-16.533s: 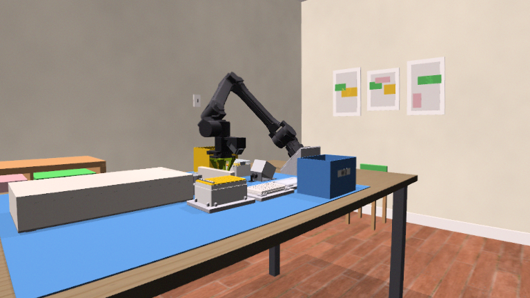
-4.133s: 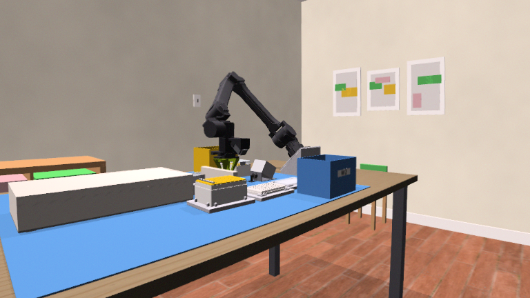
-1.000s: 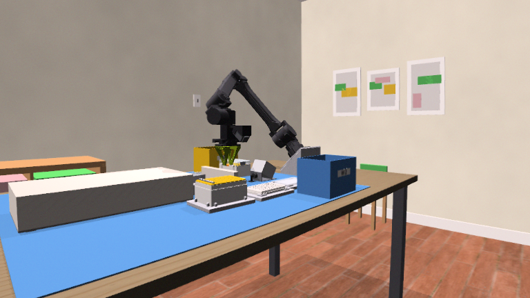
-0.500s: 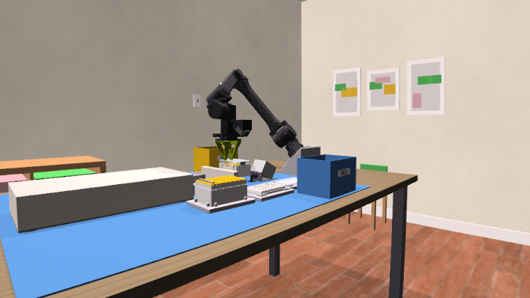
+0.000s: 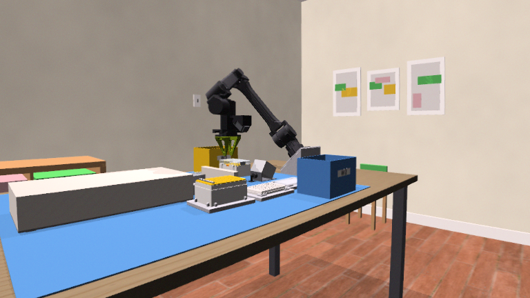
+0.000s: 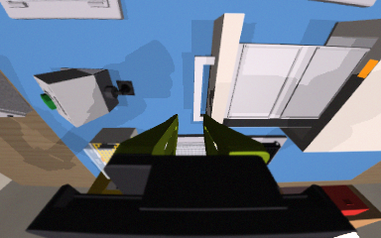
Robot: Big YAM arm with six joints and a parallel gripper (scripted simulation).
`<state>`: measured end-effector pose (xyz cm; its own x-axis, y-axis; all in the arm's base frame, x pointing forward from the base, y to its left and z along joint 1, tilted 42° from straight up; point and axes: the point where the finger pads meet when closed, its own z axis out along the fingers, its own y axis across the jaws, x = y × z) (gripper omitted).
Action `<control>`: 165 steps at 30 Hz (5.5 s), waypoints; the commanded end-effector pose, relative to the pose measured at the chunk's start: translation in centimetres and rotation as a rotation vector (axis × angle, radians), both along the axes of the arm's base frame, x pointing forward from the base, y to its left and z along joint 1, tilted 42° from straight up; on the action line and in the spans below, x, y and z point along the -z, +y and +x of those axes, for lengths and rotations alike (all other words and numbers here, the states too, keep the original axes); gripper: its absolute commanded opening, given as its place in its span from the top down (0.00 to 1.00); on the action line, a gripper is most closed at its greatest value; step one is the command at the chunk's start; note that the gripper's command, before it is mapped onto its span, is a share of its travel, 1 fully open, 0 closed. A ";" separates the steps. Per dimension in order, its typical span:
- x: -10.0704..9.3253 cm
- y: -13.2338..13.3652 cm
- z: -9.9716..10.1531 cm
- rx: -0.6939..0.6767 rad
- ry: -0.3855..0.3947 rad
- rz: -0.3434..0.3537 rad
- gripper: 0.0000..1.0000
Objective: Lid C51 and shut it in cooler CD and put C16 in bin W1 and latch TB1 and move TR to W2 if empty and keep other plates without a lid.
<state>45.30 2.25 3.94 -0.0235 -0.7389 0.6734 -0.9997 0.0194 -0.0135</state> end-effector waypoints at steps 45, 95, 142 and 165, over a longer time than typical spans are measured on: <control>1.2 6.0 -4.3 0.361 -0.350 0.009 0.00; 9.5 14.7 -17.1 1.185 -1.086 0.011 0.00; 12.5 11.3 -16.9 1.193 -1.080 -0.006 0.00; 14.6 9.4 -17.0 1.190 -1.080 -0.006 0.00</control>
<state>28.30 12.02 -9.96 -0.9974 0.0580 -0.0422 0.0713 0.7380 -0.6710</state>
